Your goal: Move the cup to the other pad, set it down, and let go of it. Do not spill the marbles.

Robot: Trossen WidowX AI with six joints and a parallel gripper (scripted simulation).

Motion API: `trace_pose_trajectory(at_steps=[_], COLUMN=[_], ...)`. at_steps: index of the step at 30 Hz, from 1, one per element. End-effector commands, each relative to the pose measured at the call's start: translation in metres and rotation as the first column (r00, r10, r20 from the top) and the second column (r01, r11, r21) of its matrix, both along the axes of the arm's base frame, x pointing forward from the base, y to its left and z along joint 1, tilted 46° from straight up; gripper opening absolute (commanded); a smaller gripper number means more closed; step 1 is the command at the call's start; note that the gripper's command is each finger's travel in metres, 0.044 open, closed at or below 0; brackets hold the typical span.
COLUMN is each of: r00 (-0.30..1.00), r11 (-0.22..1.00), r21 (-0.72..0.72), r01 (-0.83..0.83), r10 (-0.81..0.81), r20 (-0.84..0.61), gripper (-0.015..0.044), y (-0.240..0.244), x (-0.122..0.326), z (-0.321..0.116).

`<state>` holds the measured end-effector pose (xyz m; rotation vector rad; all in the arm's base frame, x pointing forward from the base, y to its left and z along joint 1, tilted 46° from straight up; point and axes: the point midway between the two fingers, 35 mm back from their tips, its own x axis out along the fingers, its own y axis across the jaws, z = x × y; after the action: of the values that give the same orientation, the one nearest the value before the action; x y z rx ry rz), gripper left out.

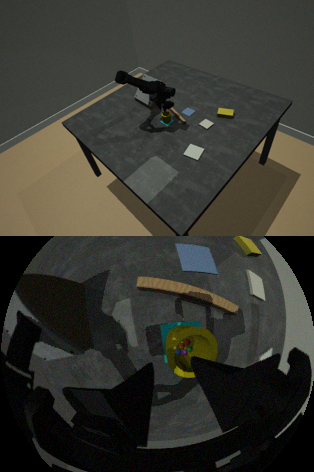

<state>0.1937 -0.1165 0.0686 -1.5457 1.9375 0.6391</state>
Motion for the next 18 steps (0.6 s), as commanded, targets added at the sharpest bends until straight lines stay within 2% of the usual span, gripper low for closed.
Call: trace_pose_trajectory(at_steps=[1,7,18], r00=[1.000,1.000,1.000], r11=[1.000,1.000,1.000], r21=[0.000,0.002,0.008], r01=[-0.002,-0.002,-0.002], r10=[0.002,0.002,0.002], r20=[-0.001,0.000,0.007], gripper=[0.0278,0.0435,0.0440], y=[0.000,0.003,0.031], x=[0.000,0.001,0.009], z=[0.000,0.002,0.029])
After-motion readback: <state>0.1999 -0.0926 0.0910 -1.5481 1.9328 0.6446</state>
